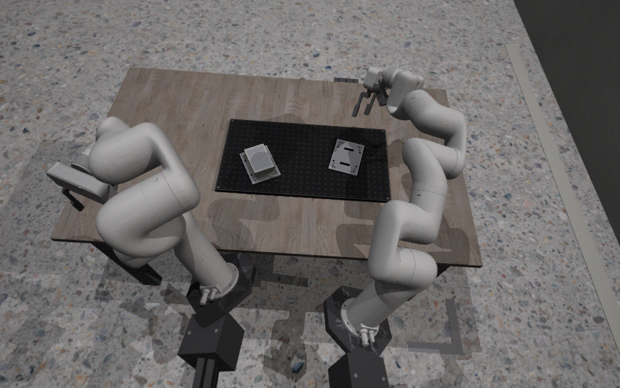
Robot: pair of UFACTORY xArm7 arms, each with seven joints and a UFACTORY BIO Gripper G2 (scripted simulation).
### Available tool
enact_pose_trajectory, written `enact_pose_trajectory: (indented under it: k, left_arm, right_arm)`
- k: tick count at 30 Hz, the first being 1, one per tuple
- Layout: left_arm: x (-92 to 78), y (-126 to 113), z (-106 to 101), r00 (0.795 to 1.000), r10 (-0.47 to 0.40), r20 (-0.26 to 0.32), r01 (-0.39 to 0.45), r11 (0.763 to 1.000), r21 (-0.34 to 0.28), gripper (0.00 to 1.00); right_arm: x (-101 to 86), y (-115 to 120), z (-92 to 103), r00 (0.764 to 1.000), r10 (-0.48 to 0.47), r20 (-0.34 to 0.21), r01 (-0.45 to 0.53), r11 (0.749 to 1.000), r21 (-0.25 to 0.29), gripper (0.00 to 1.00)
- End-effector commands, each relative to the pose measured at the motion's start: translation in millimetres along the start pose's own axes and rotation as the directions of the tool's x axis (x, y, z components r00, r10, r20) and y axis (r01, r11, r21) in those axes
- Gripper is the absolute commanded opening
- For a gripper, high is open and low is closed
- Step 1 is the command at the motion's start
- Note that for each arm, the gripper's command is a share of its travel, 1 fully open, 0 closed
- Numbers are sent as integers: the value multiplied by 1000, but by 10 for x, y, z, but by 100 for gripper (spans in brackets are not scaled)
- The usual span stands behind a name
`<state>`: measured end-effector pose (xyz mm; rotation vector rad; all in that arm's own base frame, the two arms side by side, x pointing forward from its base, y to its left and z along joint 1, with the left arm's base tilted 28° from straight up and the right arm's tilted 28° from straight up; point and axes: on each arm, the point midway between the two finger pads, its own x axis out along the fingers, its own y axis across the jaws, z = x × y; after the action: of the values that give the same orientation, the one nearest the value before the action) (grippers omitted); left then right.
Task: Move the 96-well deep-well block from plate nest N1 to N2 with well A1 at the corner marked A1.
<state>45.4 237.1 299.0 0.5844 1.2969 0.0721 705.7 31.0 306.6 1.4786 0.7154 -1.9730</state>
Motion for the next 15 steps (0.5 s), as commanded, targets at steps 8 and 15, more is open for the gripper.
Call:
enact_pose_trajectory:
  k: [8,15]
  left_arm:
    - [-10,9,4,1000,3,1,-3,1000,0,100]
    - [-10,9,4,1000,3,1,-3,1000,0,100]
  right_arm:
    - [363,-223,98,948,216,232,-190,973,-130,37]
    - [506,-350,145,889,329,318,-268,938,-219,37]
